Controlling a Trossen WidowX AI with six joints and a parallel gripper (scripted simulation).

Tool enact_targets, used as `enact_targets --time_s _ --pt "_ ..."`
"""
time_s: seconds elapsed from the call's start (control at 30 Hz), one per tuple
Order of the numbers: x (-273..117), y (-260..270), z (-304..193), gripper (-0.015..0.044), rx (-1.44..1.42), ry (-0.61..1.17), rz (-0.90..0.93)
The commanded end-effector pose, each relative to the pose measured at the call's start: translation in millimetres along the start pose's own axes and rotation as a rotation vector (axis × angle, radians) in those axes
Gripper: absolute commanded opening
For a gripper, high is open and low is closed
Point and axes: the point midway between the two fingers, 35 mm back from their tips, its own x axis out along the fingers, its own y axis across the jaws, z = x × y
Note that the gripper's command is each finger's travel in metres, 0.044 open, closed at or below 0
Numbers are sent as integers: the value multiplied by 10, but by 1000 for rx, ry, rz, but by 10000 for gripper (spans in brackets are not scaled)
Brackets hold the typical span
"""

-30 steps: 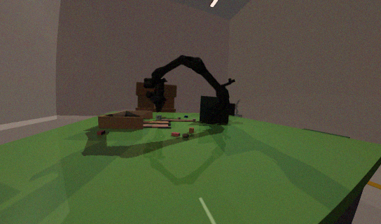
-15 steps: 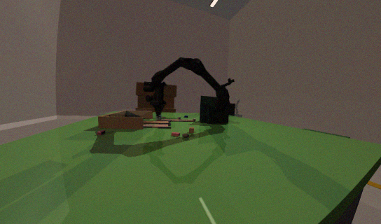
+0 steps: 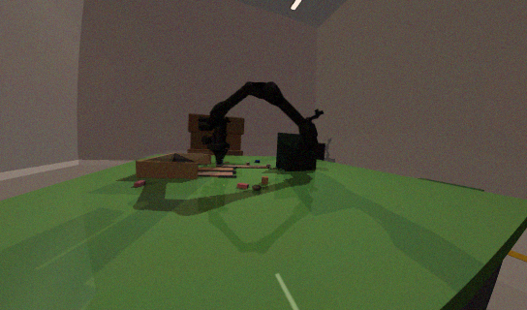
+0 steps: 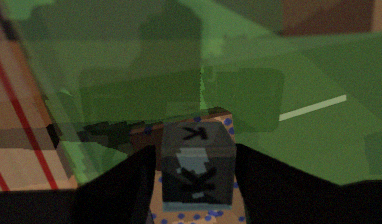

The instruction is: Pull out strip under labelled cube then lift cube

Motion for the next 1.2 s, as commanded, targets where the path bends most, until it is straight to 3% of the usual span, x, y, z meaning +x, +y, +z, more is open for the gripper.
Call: enact_targets --time_s 0.0,0.2,0.37,0.87,1.17 --pt "-8 -2 3 158 0 -1 0" --pt "-8 -2 3 118 0 -1 0" --pt "-49 -9 -43 0 1 -1 0" --pt "-413 -73 -572 0 8 2 2" --pt "-431 -98 -775 0 9 4 2"
